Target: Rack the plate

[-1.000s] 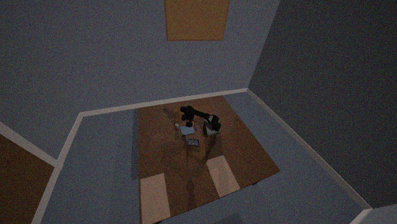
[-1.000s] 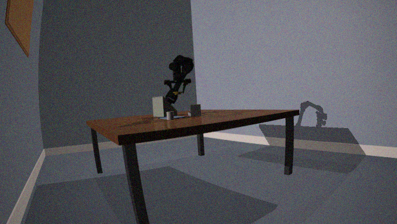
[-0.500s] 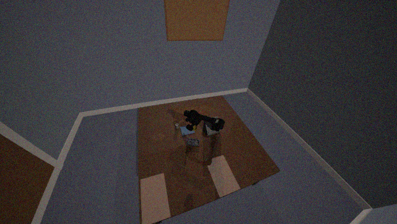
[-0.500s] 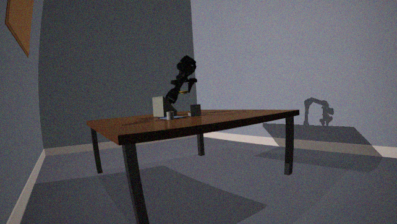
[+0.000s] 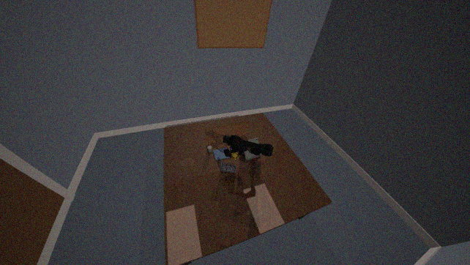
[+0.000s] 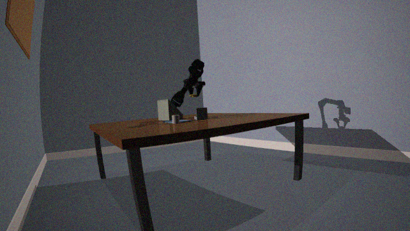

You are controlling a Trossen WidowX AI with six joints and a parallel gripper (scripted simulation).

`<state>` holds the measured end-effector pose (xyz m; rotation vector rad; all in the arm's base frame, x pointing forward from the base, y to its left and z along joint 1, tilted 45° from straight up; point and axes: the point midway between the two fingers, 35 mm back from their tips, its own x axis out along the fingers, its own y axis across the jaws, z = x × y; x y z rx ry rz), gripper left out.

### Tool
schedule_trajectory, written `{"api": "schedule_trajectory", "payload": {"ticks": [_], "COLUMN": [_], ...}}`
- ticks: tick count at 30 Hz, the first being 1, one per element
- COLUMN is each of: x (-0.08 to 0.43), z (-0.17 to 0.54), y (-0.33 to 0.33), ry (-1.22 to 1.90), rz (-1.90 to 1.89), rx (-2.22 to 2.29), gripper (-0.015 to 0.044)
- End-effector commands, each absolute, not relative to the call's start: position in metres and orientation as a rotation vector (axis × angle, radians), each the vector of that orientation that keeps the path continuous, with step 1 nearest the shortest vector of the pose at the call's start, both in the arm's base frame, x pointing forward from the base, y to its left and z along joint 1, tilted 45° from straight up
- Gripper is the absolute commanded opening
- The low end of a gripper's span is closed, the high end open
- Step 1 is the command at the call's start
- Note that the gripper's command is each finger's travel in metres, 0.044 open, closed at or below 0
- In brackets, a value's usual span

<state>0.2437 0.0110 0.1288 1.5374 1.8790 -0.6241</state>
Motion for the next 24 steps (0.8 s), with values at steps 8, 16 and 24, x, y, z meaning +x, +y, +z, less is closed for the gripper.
{"api": "schedule_trajectory", "payload": {"ticks": [8, 16, 24], "x": [0.21, 0.2, 0.192], "z": [0.15, 0.155, 0.142], "y": [0.038, 0.045, 0.05], "ry": [1.844, 1.82, 1.807], "rz": [-1.036, -1.169, -1.204], "rx": [1.778, 1.844, 1.716], "gripper": [0.0, 0.0, 0.0]}}
